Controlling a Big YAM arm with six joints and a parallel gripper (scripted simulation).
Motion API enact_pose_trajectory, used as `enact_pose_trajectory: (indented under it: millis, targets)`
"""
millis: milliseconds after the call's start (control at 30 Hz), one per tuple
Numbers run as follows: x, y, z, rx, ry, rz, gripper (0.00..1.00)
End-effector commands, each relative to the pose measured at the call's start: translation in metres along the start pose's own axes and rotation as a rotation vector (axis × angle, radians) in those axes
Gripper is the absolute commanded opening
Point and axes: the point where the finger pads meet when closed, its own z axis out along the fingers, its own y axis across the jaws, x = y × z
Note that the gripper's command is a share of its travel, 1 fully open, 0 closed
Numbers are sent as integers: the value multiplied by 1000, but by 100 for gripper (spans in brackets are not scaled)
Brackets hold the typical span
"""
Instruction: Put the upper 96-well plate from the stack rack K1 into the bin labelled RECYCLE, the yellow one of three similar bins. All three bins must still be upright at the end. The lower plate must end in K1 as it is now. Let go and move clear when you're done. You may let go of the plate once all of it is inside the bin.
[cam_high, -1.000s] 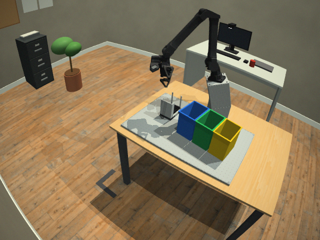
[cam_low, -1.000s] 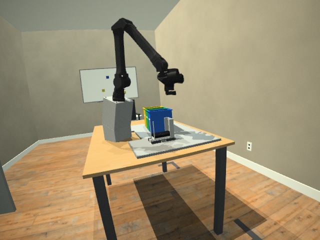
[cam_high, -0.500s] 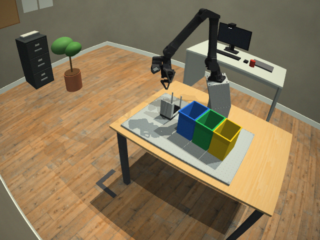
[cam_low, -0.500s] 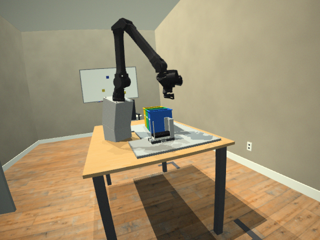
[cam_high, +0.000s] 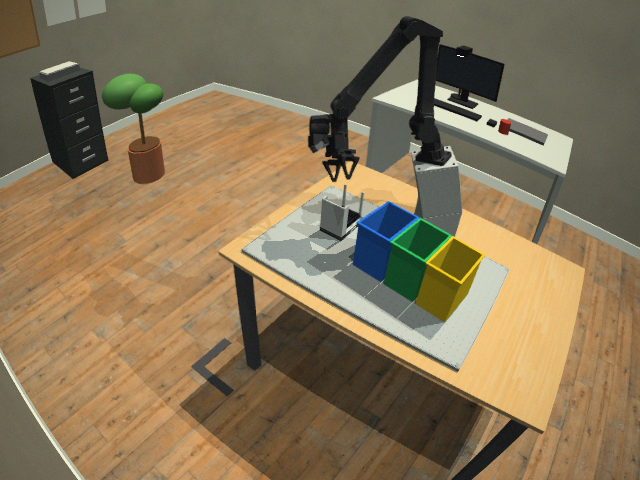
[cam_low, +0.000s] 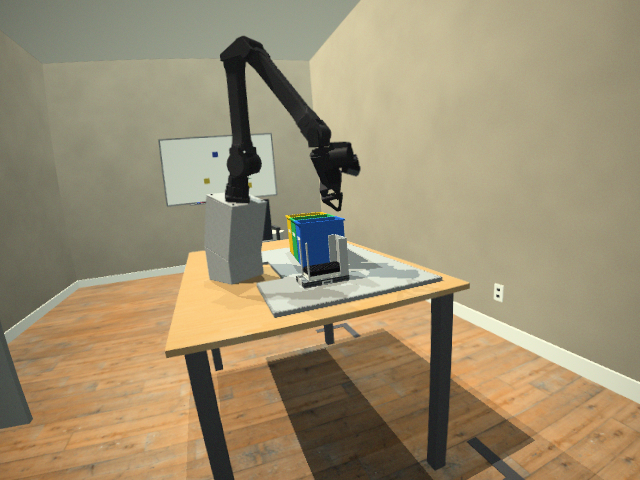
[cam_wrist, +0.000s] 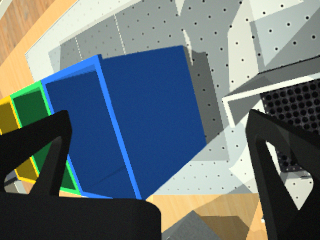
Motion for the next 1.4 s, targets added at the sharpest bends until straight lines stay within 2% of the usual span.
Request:
enact_pose_trajectory:
  millis: [0,300,367,700,767,800,867,1367]
  targets:
    - [1,2,-2,55,5,-135,100]
    - [25,-29,-5,278,124,-296,100]
    - [25,-29,-5,278,124,-296,100]
    - [49,-61,-22,508,289,-470,100]
    - [50,-62,-23,552,324,-504,100]
    - [43,-62,-24,566,322,-514,100]
    - [37,-62,-26,571,312,-516,100]
    - [40,-65,-28,568,321,-503,100]
